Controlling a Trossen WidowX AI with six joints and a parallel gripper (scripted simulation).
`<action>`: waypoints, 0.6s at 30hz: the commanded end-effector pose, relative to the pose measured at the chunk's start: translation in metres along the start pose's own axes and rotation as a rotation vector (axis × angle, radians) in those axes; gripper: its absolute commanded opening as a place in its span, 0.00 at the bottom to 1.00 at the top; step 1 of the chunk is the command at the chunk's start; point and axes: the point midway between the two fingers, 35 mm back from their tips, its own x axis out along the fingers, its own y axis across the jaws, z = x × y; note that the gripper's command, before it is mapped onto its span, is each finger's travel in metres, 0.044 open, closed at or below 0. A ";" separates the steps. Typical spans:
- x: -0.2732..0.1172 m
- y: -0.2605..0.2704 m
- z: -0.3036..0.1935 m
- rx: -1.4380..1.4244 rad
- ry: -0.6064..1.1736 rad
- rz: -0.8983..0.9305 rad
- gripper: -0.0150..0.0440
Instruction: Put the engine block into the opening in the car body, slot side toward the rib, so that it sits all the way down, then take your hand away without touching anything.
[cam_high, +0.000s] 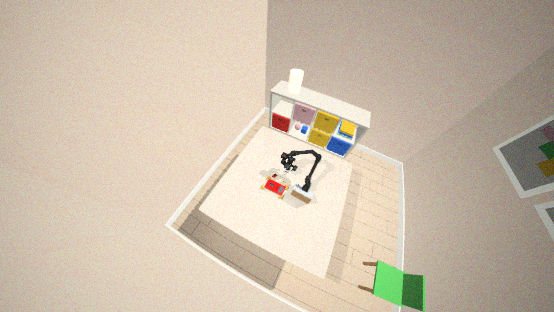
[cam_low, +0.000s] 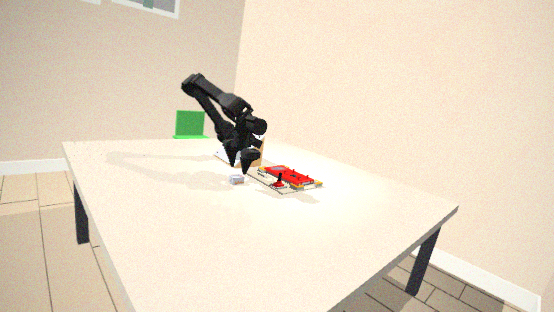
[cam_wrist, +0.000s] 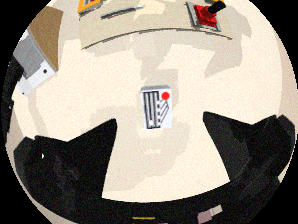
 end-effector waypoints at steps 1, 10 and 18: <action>0.006 0.002 0.000 -0.004 0.005 0.005 1.00; 0.020 0.002 0.000 -0.004 0.006 0.005 1.00; 0.032 0.002 -0.001 -0.004 0.007 0.005 1.00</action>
